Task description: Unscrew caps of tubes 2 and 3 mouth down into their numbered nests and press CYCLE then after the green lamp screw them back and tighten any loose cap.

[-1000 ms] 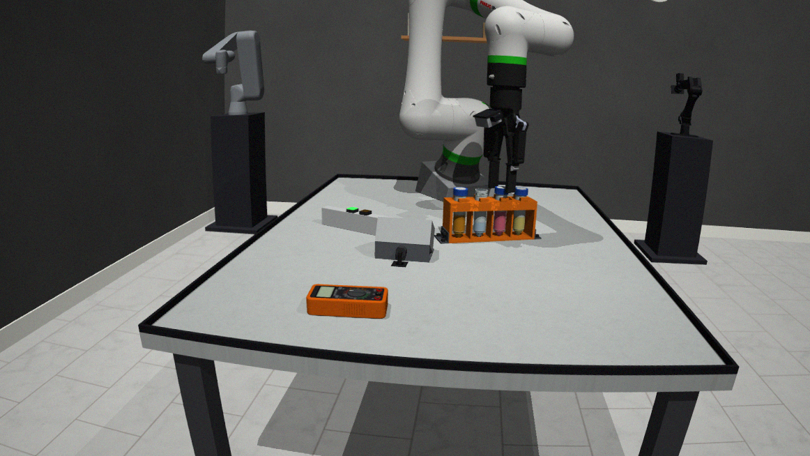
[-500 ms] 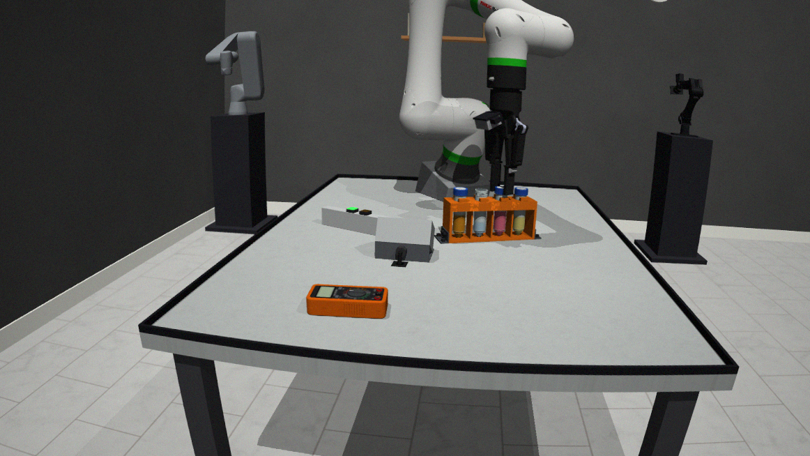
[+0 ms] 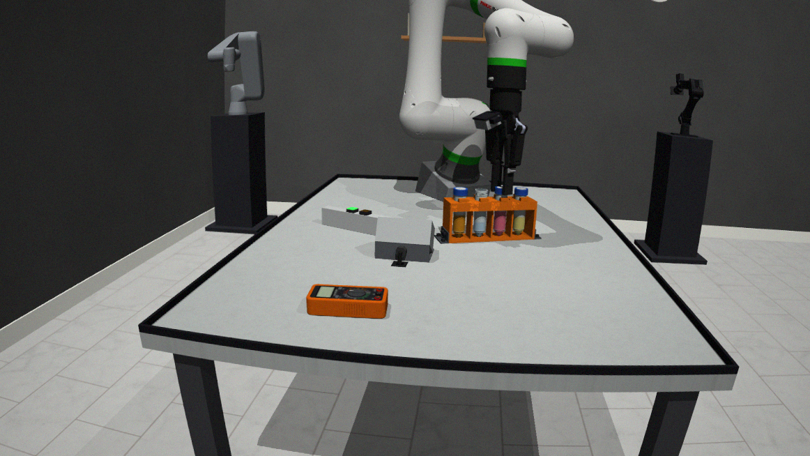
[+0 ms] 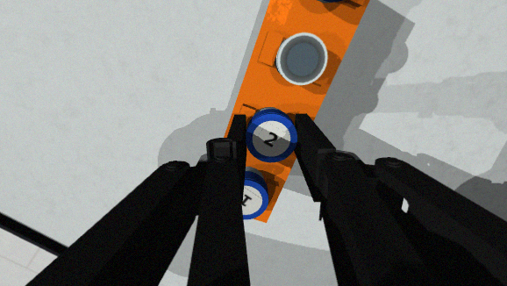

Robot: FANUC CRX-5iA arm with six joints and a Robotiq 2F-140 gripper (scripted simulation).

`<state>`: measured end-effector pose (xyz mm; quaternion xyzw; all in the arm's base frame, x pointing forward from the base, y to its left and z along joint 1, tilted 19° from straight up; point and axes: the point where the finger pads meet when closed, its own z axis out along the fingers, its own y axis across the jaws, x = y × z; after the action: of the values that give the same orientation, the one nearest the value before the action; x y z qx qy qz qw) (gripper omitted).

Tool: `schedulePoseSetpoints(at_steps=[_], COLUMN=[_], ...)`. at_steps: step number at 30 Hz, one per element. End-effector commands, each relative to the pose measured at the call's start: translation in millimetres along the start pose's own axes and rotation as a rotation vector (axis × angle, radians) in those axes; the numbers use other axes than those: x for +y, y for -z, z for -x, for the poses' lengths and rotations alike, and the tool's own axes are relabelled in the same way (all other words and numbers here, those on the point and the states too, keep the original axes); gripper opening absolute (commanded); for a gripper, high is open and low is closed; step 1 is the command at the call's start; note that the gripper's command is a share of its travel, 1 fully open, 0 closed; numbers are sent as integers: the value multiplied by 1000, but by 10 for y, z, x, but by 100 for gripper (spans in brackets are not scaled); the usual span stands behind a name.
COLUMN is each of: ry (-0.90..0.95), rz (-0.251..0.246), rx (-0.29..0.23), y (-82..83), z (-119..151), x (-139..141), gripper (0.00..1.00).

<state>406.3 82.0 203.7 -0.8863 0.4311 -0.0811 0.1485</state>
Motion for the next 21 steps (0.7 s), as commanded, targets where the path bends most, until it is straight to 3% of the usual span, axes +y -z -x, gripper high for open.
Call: schedulePoseSetpoints(at_steps=[1,21], ry=[-72,-672], rz=[-1,-2], rx=[1,1], y=[8,8], z=[-4,-4], x=[-5,-5], gripper=[30,30])
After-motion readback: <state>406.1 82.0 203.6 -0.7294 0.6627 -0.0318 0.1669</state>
